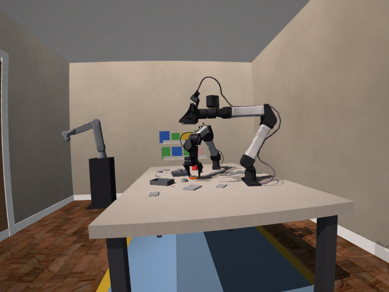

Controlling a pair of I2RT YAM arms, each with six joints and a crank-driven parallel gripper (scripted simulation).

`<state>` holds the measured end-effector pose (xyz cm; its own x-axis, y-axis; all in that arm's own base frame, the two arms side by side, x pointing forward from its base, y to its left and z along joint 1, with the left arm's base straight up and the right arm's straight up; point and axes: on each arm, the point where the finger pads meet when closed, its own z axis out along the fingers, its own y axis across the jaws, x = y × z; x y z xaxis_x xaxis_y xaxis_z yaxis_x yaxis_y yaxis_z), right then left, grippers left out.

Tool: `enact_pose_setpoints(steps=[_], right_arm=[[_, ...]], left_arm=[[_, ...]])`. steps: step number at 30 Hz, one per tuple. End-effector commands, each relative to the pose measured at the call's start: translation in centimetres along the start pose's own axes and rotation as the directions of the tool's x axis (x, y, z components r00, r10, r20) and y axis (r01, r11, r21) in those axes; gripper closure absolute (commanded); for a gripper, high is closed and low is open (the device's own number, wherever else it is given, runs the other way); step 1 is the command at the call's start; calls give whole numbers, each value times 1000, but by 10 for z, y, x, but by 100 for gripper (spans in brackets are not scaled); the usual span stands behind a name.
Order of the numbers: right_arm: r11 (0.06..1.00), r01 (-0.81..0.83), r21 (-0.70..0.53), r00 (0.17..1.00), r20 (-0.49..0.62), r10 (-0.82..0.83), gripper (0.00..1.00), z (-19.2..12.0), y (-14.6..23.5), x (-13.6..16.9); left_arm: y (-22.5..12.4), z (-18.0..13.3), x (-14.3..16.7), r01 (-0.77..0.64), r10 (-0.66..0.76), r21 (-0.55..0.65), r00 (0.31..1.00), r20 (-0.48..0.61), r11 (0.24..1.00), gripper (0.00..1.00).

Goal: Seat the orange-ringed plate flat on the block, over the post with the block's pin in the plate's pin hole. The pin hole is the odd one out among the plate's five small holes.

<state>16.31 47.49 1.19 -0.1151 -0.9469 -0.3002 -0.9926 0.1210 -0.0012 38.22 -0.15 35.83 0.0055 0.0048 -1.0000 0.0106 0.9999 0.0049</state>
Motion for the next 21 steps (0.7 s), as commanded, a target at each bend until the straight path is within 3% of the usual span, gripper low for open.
enact_pose_setpoints(steps=[1, 5, 21], right_arm=[[1000, -9, -1, 1000, -17, 9, 100, 4, -1, 6], [1000, -5, 11, 999, 46, 4, 100, -24, -4, -14], [1000, -3, 12, 999, 49, 3, 100, -43, -3, -21]], left_arm=[[-2, -6, 2, 6, -6, 5, 1000, -4, 1000, 0], [-2, -6, 2, 6, -6, 5, 1000, -4, 1000, 0], [-2, -6, 2, 6, -6, 5, 1000, -4, 1000, 0]])
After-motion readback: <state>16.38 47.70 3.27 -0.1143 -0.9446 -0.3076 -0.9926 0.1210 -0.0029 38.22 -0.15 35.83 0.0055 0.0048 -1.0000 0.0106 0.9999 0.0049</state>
